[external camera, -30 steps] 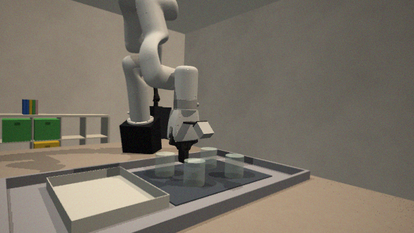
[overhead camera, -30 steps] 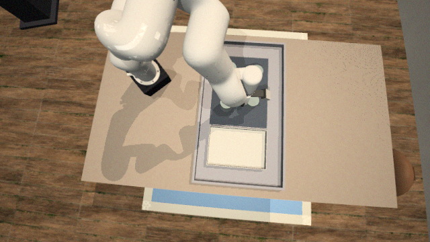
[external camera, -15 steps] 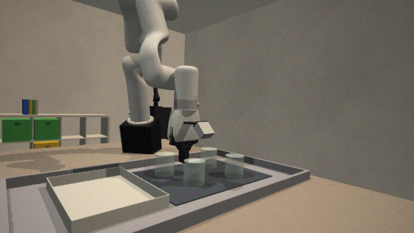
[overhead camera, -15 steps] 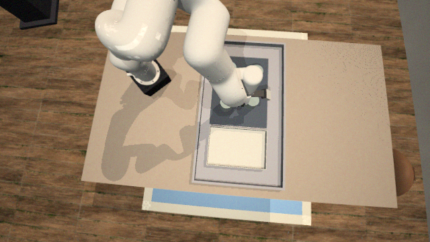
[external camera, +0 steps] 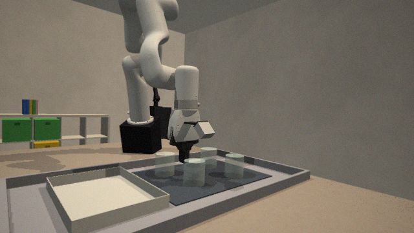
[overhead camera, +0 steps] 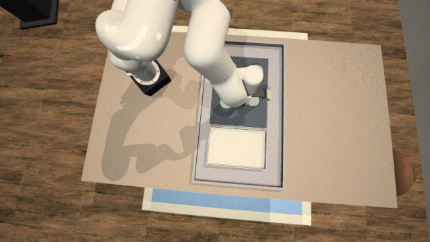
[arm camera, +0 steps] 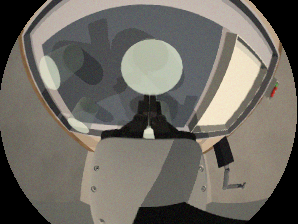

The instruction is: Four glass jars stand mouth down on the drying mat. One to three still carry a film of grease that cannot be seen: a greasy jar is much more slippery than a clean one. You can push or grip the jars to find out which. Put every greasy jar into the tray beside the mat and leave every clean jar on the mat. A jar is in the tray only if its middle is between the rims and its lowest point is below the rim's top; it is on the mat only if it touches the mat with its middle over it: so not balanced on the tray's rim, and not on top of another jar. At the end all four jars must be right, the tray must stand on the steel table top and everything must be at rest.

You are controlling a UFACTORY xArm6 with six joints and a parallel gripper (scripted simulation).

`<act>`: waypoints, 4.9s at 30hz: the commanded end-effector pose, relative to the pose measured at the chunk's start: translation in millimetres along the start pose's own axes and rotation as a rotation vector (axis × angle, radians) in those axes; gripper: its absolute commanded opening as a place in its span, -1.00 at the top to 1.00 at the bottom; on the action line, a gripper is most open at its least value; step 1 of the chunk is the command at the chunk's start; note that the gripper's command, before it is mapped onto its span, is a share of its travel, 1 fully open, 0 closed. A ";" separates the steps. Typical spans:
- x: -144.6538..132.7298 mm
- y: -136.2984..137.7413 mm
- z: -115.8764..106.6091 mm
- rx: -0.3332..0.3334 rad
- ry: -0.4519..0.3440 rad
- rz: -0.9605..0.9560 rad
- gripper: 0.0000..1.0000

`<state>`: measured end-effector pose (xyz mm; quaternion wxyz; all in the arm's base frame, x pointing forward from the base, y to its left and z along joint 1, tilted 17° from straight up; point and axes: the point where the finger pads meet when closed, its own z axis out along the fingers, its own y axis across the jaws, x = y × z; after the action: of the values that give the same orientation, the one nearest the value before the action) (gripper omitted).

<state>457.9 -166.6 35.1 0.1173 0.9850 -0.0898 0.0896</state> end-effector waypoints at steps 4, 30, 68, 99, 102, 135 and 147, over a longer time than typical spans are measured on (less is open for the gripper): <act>2.3 0.2 -1.1 0.000 0.004 0.000 1.00; 5.5 0.2 -1.2 0.000 0.004 0.000 1.00; 9.8 0.2 -1.2 0.000 0.004 0.000 1.00; 13.6 0.2 -4.3 0.000 0.004 0.000 1.00; 13.8 0.2 -4.4 0.000 0.004 0.000 1.00; 17.7 0.2 -7.6 0.000 0.004 0.000 1.00; 19.2 0.2 -8.8 0.000 0.004 0.000 1.00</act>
<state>473.3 -167.5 45.3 0.1173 0.9850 -0.0899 0.0894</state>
